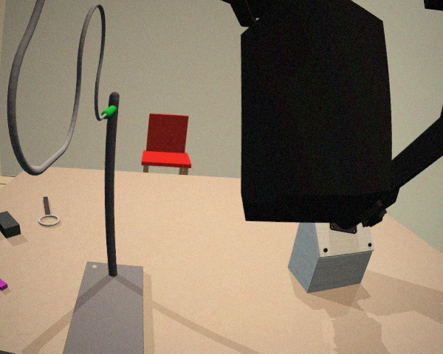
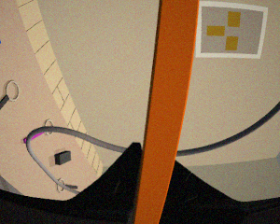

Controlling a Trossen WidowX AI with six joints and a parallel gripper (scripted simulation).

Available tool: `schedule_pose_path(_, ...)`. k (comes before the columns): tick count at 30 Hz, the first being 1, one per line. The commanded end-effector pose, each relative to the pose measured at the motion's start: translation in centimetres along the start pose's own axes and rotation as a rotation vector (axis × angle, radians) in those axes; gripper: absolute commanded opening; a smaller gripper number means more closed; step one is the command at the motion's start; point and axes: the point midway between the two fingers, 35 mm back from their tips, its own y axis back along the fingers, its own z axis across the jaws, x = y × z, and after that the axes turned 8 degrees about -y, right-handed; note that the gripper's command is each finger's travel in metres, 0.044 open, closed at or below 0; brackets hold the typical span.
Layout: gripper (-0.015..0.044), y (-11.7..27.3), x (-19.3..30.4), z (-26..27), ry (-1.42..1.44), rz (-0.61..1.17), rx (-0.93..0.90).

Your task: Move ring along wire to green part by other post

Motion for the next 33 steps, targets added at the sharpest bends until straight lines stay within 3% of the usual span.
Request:
schedule_pose_path(1,-0.015,0.0,-0.1,0.2,-0.063,-0.001,-0.034)
schedule_pose_path(33,-0.015,0.0,-0.2,1.7,-0.423,-0.007,-0.233)
